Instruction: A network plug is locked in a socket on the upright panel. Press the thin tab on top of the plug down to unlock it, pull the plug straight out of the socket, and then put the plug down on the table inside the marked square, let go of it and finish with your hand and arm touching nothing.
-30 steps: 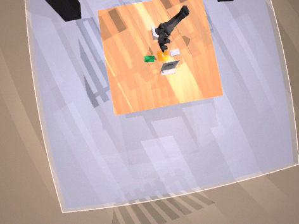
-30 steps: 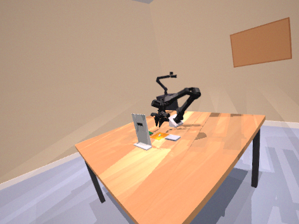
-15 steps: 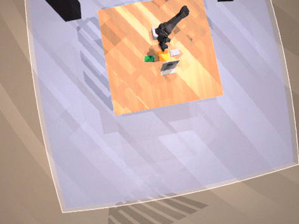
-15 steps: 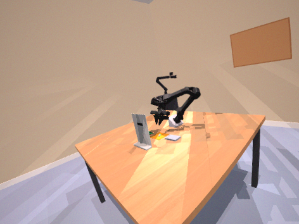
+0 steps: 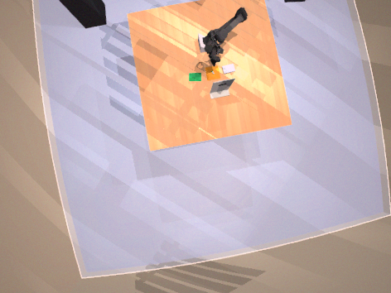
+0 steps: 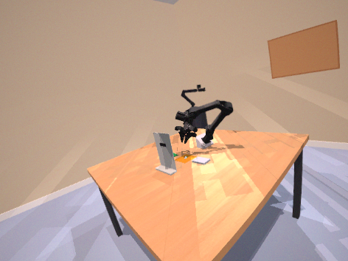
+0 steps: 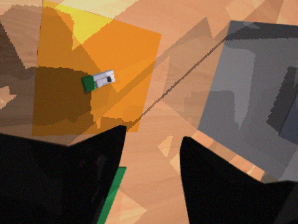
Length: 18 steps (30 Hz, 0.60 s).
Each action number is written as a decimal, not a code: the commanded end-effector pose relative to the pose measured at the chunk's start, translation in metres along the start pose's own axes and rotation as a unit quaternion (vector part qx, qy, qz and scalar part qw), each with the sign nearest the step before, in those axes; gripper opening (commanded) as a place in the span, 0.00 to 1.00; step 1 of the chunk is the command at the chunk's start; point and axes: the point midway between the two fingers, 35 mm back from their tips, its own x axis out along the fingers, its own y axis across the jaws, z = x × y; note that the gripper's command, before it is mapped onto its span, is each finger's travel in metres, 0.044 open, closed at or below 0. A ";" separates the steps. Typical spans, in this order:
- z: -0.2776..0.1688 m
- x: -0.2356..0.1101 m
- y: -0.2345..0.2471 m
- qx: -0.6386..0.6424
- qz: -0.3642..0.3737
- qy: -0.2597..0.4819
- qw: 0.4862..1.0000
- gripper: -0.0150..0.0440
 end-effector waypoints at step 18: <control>-0.002 -0.031 -0.025 0.000 0.000 0.002 1.000 0.52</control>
